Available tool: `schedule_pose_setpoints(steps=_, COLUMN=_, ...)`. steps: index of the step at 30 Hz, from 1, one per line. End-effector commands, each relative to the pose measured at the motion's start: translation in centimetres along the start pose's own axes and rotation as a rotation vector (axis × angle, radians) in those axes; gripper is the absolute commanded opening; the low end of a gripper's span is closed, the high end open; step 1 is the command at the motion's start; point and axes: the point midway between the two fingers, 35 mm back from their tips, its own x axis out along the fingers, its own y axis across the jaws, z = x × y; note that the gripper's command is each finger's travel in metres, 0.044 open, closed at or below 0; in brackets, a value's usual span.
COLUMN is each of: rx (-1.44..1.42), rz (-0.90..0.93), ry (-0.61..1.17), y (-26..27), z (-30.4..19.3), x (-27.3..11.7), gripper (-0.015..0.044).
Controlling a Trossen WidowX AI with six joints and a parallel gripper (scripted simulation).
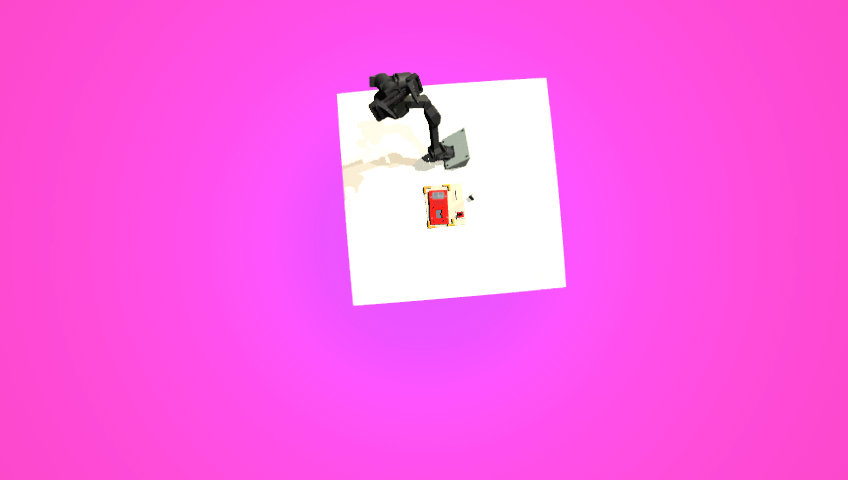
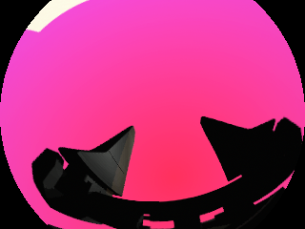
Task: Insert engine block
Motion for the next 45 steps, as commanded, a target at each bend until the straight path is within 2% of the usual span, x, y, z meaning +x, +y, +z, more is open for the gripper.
schedule_pose_setpoints(steps=1, rx=0.000, rz=0.000, ry=0.000, y=0.0, z=0.0, x=0.0, gripper=0.0426)
schedule_pose_setpoints(steps=2, rx=0.002, rz=-0.001, ry=0.001, y=0.0, z=0.0, x=0.0, gripper=0.0440)
schedule_pose_setpoints(steps=22, rx=0.443, rz=-0.097, ry=0.176, y=5.5, z=-1.5, x=-2.4, gripper=0.0440)
schedule_pose_setpoints(steps=45, rx=1.155, rz=-0.306, ry=0.457, y=17.8, z=-0.6, x=-5.0, gripper=0.0440)
